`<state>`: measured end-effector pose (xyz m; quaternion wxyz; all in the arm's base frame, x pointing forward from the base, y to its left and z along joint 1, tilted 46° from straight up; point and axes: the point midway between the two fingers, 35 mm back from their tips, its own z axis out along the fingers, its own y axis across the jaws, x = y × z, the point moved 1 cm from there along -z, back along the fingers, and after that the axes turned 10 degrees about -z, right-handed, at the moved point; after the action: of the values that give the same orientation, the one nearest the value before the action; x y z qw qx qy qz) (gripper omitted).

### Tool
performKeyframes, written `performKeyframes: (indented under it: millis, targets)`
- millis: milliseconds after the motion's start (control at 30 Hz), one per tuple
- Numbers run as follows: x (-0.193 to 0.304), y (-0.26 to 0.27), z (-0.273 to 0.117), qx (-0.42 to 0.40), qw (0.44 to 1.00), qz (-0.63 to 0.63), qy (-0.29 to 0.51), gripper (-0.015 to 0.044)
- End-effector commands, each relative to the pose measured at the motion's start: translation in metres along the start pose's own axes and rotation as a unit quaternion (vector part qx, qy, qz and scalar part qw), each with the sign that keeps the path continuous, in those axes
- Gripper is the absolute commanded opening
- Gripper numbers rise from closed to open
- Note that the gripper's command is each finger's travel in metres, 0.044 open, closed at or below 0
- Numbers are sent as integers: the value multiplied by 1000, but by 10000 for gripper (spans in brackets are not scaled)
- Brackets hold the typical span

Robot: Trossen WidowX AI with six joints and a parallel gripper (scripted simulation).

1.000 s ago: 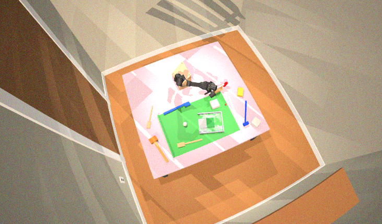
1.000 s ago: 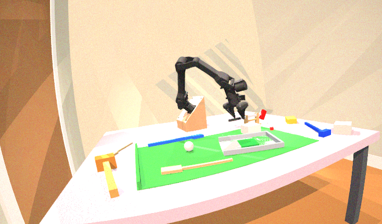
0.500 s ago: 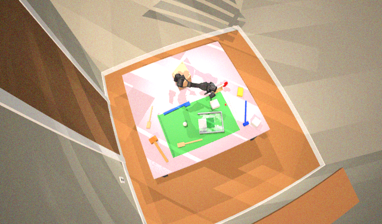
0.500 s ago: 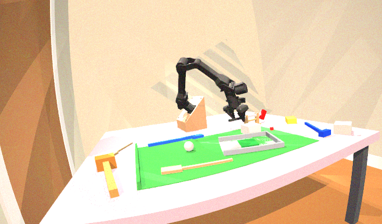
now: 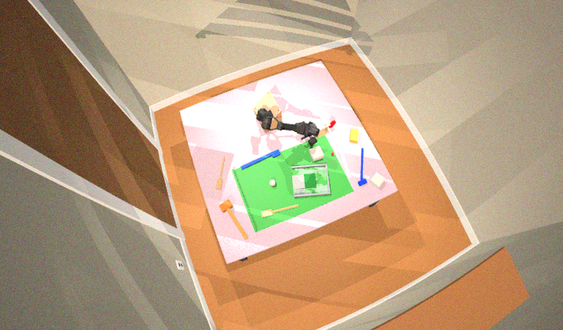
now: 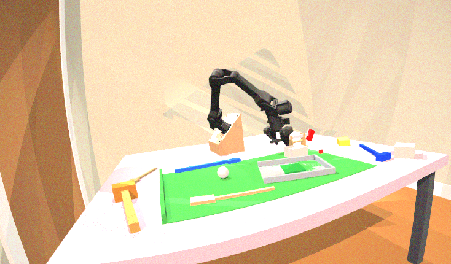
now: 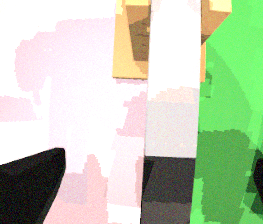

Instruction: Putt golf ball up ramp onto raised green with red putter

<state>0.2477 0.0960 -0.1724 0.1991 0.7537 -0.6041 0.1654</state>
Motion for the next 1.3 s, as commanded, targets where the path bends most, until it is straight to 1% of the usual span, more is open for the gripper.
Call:
performKeyframes:
  millis: [0, 400, 667, 800, 1067, 1200, 1233, 1267]
  targets:
    - [0, 0, 0, 0, 1000, 0, 0, 361]
    - [0, 0, 0, 0, 1000, 0, 0, 46]
    - [-1, -1, -4, 0, 1000, 0, 0, 0]
    - [-9, -5, -25, 0, 1000, 0, -2, 0]
    - [-27, -5, -92, -1, 1000, -1, -3, 0]
    - [-28, -5, -97, -1, 1000, -1, -3, 0]
    - [-26, -4, -89, 0, 1000, -3, 3, 0]
    - [-23, -5, -90, 1, 1000, 6, 3, 0]
